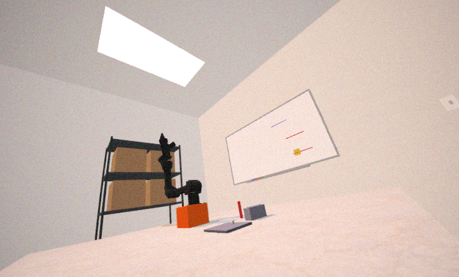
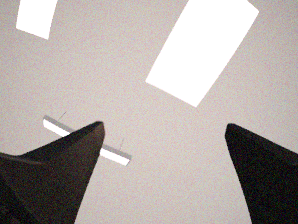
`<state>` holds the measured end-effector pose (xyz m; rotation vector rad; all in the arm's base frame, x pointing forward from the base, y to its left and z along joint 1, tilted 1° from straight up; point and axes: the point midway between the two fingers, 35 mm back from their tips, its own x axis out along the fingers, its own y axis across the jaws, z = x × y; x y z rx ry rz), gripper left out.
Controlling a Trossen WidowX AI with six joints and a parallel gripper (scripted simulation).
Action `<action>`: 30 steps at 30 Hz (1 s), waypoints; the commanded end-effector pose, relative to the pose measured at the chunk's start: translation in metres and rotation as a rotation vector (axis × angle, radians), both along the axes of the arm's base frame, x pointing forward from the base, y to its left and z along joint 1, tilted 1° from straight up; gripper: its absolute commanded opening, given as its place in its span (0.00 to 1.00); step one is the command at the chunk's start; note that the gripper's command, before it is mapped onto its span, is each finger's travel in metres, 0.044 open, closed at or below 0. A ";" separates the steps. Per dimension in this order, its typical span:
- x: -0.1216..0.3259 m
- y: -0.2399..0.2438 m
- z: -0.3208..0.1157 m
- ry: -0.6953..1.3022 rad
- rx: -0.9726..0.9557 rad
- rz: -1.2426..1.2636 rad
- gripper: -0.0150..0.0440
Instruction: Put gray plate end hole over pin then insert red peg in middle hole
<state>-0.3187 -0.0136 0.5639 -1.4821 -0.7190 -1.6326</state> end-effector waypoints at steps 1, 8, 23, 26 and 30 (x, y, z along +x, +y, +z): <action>0.000 0.000 0.000 0.000 0.000 0.000 0.98; 0.062 -0.003 0.030 0.139 -0.004 0.077 1.00; 0.299 -0.008 0.065 0.672 0.065 0.324 1.00; 0.348 -0.005 0.059 0.787 0.086 0.376 1.00; 0.411 0.001 0.042 0.942 0.125 0.444 1.00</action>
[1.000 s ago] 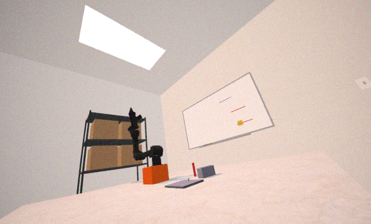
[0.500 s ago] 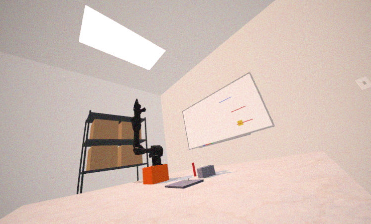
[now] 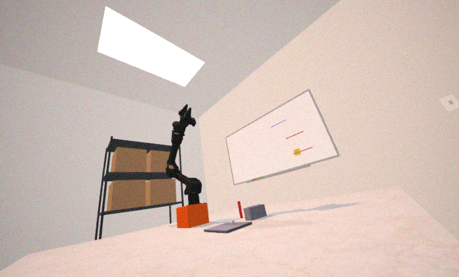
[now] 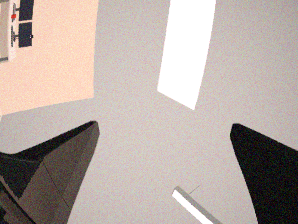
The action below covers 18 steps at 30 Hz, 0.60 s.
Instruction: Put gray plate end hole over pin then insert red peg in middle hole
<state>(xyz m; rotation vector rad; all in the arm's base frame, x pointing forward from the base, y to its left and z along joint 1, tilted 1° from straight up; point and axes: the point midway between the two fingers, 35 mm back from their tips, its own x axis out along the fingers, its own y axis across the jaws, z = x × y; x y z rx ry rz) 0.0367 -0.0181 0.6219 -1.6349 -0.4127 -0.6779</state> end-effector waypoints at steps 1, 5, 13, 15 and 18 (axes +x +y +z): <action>0.071 0.007 -0.021 0.181 0.041 0.075 1.00; 0.131 0.008 -0.044 0.314 0.118 0.113 1.00; 0.238 0.020 -0.122 0.681 0.195 0.159 1.00; 0.261 0.024 -0.147 0.778 0.216 0.165 1.00; 0.291 0.030 -0.187 0.929 0.248 0.171 1.00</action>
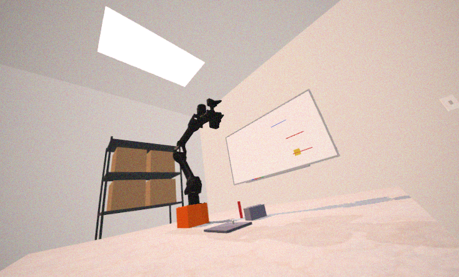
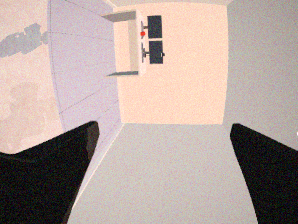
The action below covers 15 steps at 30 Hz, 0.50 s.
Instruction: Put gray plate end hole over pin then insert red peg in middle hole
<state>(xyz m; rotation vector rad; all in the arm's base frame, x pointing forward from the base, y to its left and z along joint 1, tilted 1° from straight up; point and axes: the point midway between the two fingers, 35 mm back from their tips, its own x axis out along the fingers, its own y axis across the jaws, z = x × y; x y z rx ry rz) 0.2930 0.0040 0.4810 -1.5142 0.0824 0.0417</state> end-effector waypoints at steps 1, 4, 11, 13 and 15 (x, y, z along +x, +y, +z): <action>0.044 0.010 -0.060 0.225 0.043 0.023 1.00; 0.067 0.016 -0.105 0.378 0.075 0.023 1.00; 0.096 0.025 -0.205 0.709 0.154 -0.010 1.00; 0.099 0.029 -0.235 0.812 0.163 -0.019 1.00; 0.100 0.034 -0.268 0.934 0.168 -0.029 1.00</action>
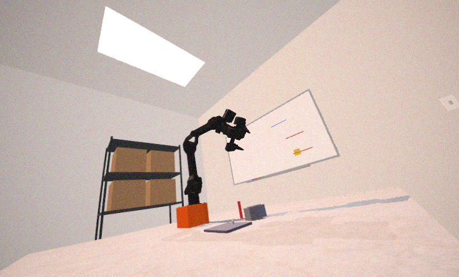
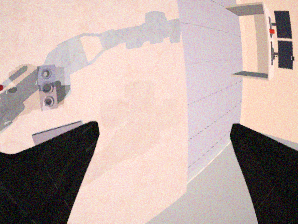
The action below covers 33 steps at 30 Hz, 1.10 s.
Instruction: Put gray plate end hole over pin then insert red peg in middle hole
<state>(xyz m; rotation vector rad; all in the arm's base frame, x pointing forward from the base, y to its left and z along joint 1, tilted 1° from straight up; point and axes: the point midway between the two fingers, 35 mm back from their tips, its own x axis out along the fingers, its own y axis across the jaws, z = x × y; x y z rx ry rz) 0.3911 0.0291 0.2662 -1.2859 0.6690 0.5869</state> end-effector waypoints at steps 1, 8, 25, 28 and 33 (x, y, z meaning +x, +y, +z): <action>0.001 0.011 -0.070 0.255 0.022 -0.011 1.00; -0.026 0.023 -0.175 0.693 0.012 -0.041 1.00; -0.030 0.029 -0.249 0.734 0.009 -0.045 1.00; -0.030 0.032 -0.249 0.734 0.010 -0.045 1.00; -0.030 0.033 -0.264 0.734 0.010 -0.045 1.00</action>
